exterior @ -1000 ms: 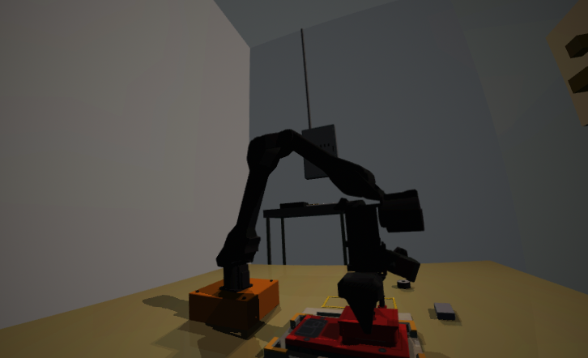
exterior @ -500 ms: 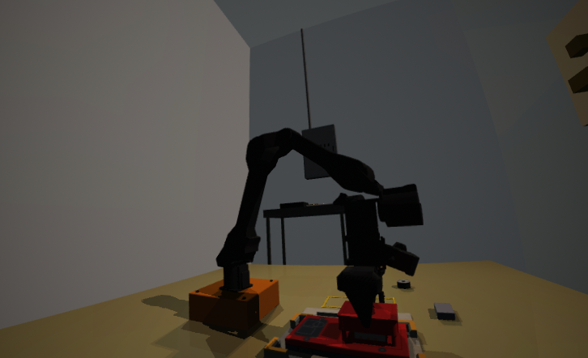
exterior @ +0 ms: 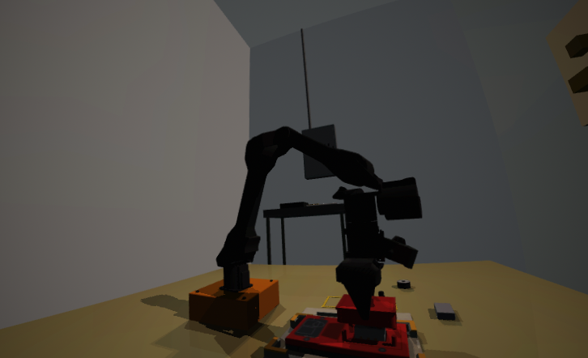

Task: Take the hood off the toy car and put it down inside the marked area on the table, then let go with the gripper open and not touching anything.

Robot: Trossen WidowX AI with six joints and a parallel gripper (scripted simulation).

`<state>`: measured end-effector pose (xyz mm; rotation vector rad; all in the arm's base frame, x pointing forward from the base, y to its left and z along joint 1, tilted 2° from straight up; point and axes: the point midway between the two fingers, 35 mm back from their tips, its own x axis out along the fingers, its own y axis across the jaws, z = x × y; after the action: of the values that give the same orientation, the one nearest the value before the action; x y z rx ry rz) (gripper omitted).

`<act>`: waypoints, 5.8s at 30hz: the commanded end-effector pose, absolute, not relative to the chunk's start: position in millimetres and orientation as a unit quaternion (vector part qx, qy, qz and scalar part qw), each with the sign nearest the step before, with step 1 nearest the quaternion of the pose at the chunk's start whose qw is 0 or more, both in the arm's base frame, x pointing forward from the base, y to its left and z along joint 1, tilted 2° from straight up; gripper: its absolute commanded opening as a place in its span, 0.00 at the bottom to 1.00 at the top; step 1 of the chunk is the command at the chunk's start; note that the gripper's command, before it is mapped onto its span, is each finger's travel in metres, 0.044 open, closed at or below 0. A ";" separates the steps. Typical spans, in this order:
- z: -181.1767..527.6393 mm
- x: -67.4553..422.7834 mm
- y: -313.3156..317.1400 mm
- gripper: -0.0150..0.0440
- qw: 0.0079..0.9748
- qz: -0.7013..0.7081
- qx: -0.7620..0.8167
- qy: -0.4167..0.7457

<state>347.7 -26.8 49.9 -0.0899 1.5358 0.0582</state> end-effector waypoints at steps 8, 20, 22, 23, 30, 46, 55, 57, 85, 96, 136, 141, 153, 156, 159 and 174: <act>92.1 348.1 -26.1 0.25 0.723 0.025 -0.040 0.689; 84.9 346.6 7.6 0.25 0.721 0.027 -0.041 0.691; 85.0 345.8 15.5 0.25 0.722 0.028 -0.040 0.691; 85.0 345.3 19.5 0.25 0.722 0.028 -0.040 0.691; 85.4 340.7 46.9 0.25 0.722 0.029 -0.039 0.690; 85.6 321.9 106.5 0.25 0.722 0.031 -0.037 0.690; 85.7 306.6 136.7 0.25 0.722 0.033 -0.040 0.690; 85.8 302.8 142.9 0.25 0.722 0.034 -0.041 0.690; 79.8 274.5 186.8 0.25 0.722 0.031 -0.034 0.691; 72.6 275.4 187.1 0.25 0.722 0.031 -0.034 0.691; 46.0 277.2 187.5 0.25 0.722 0.031 -0.034 0.691; 42.7 277.3 187.5 0.25 0.722 0.031 -0.034 0.691; 34.7 277.4 187.2 0.25 0.722 0.031 -0.034 0.691; 32.7 277.4 187.2 0.25 0.722 0.031 -0.034 0.691; 30.8 277.4 187.1 0.25 0.722 0.031 -0.034 0.691; 21.0 277.1 186.5 0.25 0.722 0.031 -0.035 0.691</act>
<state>278.0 187.9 25.5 -0.0729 1.5214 0.0743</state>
